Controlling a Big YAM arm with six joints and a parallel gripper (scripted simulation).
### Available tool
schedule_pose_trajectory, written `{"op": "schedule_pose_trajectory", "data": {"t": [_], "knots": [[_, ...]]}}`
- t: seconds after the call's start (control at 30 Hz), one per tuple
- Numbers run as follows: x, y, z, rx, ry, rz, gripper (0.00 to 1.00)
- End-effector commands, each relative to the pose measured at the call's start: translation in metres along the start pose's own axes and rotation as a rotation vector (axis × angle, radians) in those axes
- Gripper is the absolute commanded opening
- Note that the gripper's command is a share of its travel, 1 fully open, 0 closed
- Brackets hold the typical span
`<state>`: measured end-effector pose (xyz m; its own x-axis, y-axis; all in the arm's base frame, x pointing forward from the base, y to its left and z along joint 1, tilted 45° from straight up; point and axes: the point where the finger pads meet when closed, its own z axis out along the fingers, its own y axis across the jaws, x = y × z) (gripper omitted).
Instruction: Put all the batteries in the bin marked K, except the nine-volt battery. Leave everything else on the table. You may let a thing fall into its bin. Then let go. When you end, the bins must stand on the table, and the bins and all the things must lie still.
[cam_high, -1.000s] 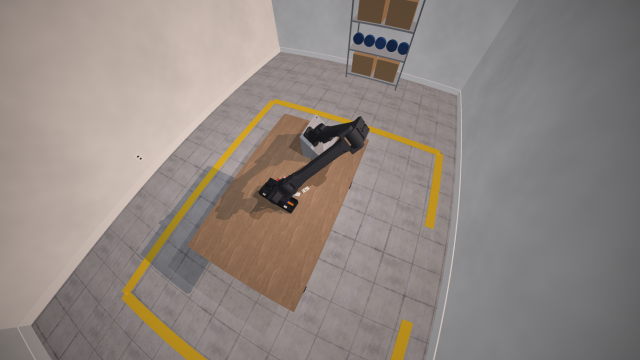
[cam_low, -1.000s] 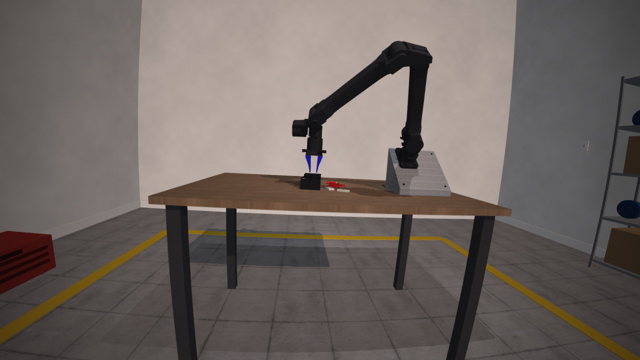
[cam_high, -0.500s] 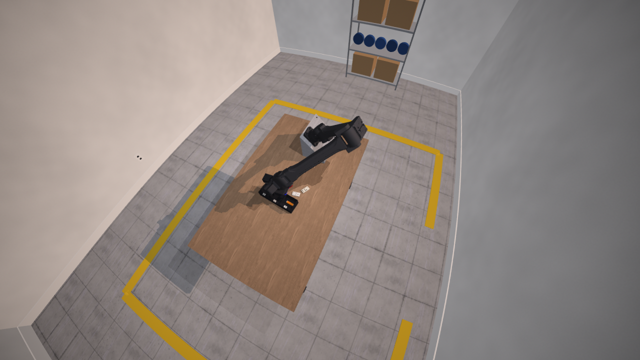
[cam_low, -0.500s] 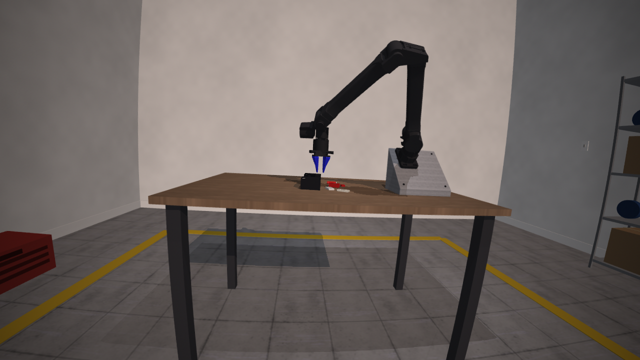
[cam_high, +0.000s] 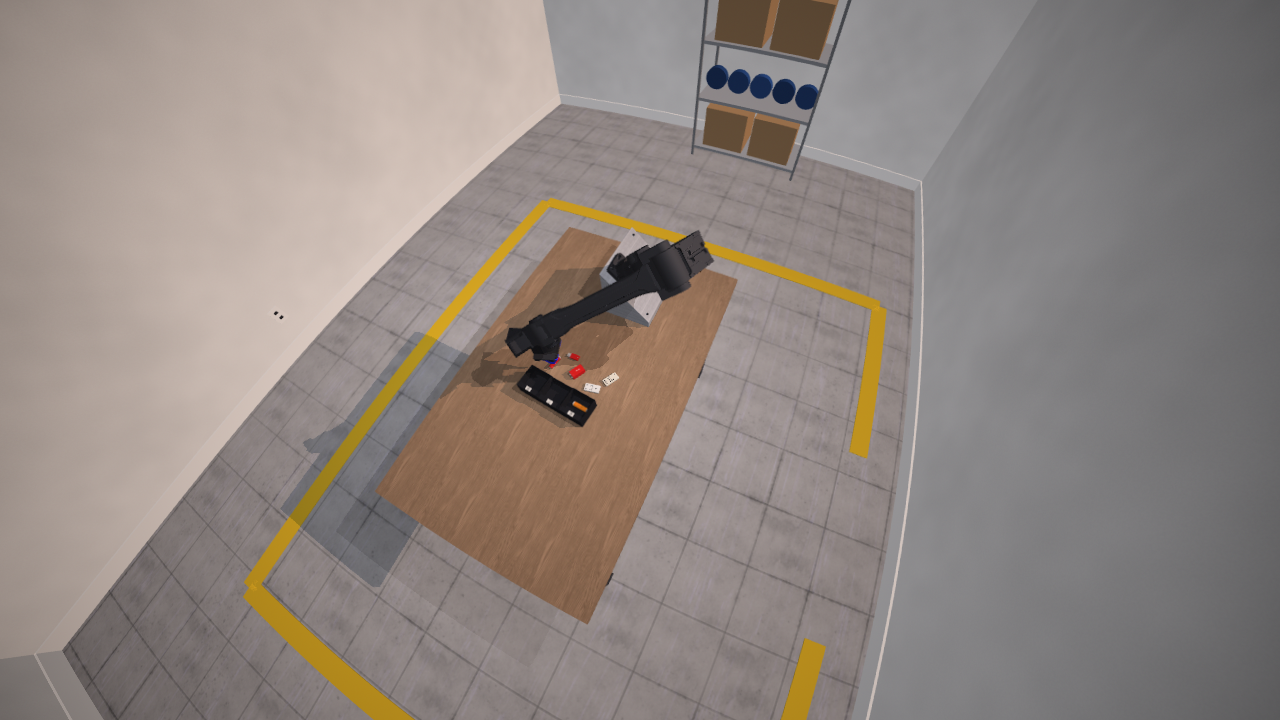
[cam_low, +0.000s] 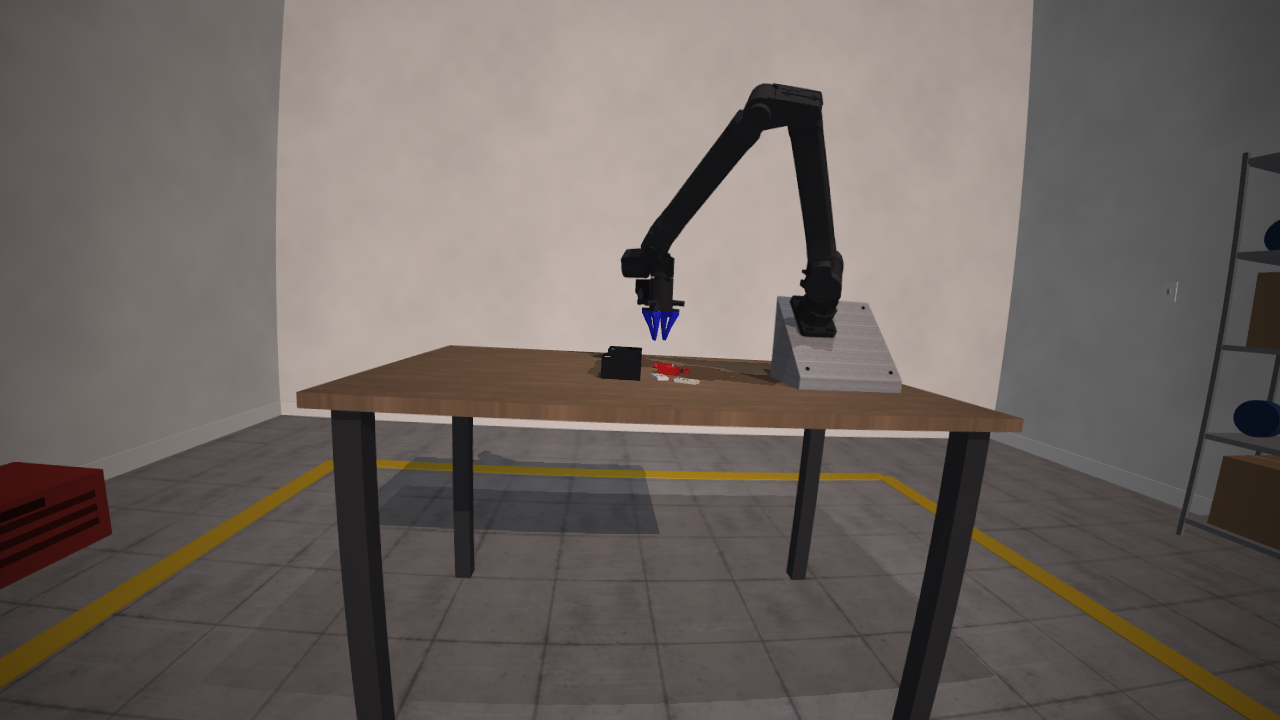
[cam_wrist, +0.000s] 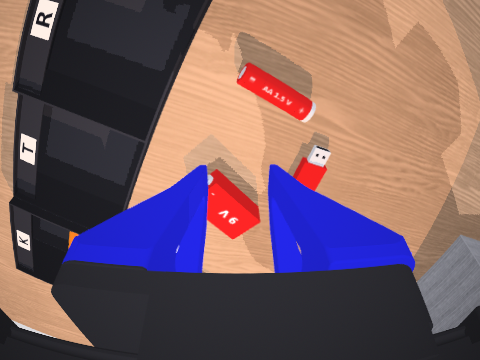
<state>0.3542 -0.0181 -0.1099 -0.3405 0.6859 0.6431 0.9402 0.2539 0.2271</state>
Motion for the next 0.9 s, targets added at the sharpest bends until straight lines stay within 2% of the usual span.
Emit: {"op": "schedule_pose_trajectory", "data": {"t": [0.0, 0.07, 0.17, 0.23, 0.27, 0.33, 0.4, 0.47, 0.63, 0.73, 0.8, 0.87], "knots": [[-0.02, -0.029, -0.008, -0.017, -0.001, -0.157, 0.27], [-0.031, -0.014, -0.016, -0.015, -0.011, -0.194, 0.27], [-0.034, -0.01, -0.018, -0.01, -0.007, -0.231, 0.27], [-0.034, -0.01, -0.018, -0.01, -0.007, -0.231, 0.27], [-0.021, -0.017, -0.016, -0.003, 0.009, -0.271, 0.27], [-0.016, -0.011, -0.011, 0.0, 0.015, -0.31, 0.27], [-0.022, 0.0, -0.016, -0.002, 0.018, -0.345, 0.27], [-0.025, -0.01, -0.02, -0.001, 0.025, -0.381, 0.27], [-0.028, -0.016, -0.011, -0.002, 0.032, -0.494, 0.27], [-0.033, -0.005, -0.02, -0.003, 0.029, -0.56, 0.27], [-0.033, -0.005, -0.02, -0.003, 0.029, -0.56, 0.27], [-0.029, -0.009, -0.018, -0.005, 0.032, -0.632, 0.27]]}}
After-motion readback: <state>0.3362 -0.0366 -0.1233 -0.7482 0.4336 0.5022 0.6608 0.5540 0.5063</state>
